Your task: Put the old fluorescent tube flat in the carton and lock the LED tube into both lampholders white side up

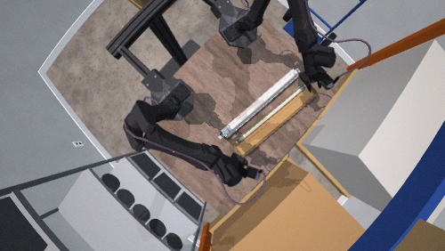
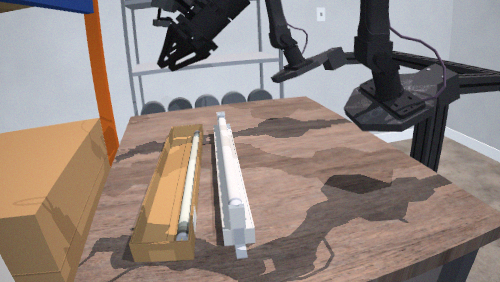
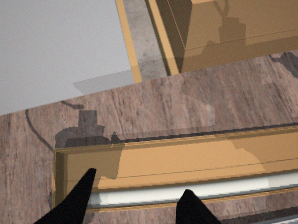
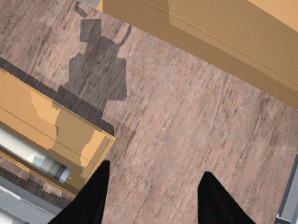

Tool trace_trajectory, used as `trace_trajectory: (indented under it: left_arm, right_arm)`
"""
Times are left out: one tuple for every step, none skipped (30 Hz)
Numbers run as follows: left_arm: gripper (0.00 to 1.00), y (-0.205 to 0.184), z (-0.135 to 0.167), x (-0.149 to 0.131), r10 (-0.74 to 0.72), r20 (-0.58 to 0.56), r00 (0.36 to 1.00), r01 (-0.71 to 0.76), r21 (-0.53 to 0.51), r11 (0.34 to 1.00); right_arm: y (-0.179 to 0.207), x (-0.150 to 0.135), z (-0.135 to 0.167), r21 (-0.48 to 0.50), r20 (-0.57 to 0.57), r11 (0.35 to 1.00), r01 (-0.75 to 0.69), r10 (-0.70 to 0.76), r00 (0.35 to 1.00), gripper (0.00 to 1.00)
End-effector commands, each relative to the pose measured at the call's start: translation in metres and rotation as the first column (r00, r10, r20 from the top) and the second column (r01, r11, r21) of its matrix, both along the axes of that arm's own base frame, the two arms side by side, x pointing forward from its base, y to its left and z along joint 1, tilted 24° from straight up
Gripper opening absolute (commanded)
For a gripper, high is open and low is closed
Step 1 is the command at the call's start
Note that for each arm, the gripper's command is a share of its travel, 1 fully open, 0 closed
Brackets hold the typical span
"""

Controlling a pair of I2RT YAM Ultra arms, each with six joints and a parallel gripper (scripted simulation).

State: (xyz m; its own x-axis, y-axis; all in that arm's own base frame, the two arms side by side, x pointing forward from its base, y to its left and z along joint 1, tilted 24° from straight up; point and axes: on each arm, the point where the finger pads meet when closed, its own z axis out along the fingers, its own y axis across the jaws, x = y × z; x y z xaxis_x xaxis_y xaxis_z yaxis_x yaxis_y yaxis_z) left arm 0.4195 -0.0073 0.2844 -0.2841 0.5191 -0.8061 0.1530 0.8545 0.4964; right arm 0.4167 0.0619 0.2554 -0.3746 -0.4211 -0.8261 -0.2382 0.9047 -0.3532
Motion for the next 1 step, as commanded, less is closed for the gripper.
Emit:
trace_trajectory:
  left_arm:
    - [0.49,0.0021,0.0545,-0.0052,0.071,0.14,0.988,-0.035,-0.24,0.97]
  right_arm:
    - [-0.0093,0.0003,0.07,0.212,0.185,0.977,0.032,-0.072,0.98,0.49]
